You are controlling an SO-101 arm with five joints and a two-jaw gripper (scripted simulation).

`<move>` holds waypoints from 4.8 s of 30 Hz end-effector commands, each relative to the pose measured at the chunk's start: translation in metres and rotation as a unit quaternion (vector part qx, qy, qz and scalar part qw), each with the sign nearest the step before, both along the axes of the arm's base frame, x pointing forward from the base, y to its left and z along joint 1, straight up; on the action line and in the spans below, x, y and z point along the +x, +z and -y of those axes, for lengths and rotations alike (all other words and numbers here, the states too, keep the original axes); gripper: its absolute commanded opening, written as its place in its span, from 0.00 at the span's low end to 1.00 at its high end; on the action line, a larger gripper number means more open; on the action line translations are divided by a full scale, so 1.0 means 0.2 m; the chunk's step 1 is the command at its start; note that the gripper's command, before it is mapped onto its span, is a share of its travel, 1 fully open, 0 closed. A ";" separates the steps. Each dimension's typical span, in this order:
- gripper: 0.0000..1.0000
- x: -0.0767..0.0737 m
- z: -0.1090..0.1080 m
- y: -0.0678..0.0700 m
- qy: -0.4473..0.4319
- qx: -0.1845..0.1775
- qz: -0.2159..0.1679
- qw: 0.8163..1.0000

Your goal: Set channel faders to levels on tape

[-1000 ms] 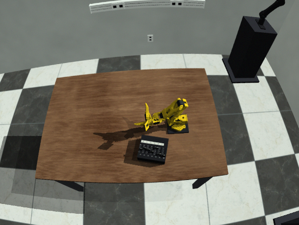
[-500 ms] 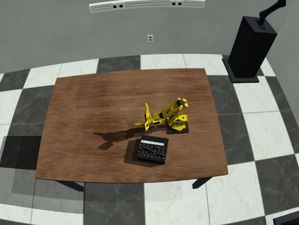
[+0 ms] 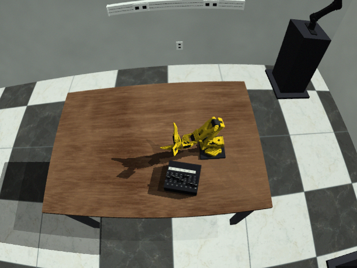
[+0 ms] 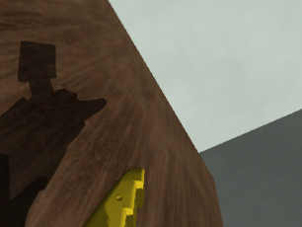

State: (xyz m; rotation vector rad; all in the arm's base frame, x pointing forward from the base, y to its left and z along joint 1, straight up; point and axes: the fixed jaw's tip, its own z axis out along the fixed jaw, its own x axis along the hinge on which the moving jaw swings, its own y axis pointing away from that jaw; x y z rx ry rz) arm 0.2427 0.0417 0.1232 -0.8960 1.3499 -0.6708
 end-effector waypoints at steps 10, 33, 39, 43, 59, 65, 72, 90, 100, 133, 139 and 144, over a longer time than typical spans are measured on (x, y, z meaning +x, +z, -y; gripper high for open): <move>1.00 0.00 0.00 0.00 0.000 0.001 0.001 1.000; 0.00 0.00 0.00 0.00 0.002 -0.009 -0.002 1.000; 0.00 0.01 -0.01 -0.01 0.005 -0.023 -0.006 1.000; 0.00 0.01 -0.02 -0.01 0.009 -0.044 -0.012 0.999; 0.00 0.03 -0.08 -0.06 0.051 -0.191 -0.047 0.979; 0.00 0.03 -0.12 -0.08 0.086 -0.284 -0.065 0.953; 0.00 0.02 -0.16 -0.11 0.134 -0.389 -0.078 0.908; 0.00 -0.08 -0.26 -0.13 0.301 -0.643 -0.066 0.701; 0.00 -0.20 -0.30 -0.11 0.419 -0.754 -0.014 0.506; 0.00 -0.52 -0.29 -0.02 0.603 -0.776 0.176 0.056; 0.00 -0.55 -0.28 -0.01 0.612 -0.766 0.194 0.020; 0.00 -0.56 -0.28 -0.01 0.615 -0.763 0.200 0.009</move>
